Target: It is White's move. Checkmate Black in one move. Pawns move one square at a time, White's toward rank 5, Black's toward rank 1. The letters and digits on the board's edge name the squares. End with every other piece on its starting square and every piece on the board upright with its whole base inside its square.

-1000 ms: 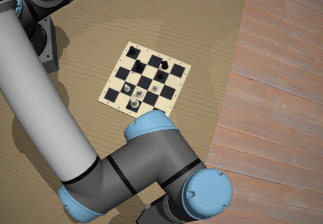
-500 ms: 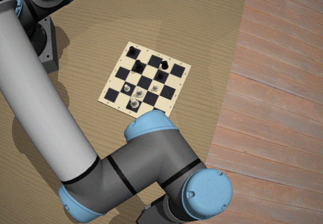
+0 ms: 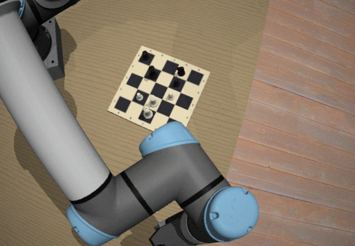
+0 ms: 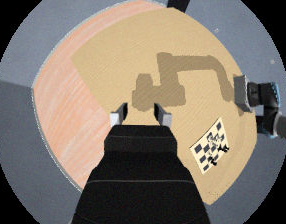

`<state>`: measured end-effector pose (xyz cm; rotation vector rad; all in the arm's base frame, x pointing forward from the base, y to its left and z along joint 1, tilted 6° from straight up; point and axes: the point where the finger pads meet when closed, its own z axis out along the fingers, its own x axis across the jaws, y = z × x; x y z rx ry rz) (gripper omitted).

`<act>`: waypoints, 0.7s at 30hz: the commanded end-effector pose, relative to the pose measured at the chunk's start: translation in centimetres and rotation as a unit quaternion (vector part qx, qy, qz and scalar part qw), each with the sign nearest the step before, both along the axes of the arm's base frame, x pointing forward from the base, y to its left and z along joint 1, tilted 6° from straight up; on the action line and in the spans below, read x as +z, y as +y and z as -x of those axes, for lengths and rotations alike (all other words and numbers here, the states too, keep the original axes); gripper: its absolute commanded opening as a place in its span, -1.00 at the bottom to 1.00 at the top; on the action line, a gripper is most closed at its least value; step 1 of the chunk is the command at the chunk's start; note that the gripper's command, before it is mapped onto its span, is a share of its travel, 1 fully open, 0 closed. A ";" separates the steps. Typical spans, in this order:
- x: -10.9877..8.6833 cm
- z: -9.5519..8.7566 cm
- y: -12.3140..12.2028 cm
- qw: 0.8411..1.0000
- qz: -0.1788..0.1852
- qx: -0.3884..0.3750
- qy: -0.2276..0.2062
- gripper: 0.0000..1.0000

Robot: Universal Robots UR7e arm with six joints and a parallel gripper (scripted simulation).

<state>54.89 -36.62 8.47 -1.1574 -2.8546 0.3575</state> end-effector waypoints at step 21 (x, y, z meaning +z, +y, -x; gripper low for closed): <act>-2.5 5.0 6.1 0.943 -0.069 -0.307 0.111 1.00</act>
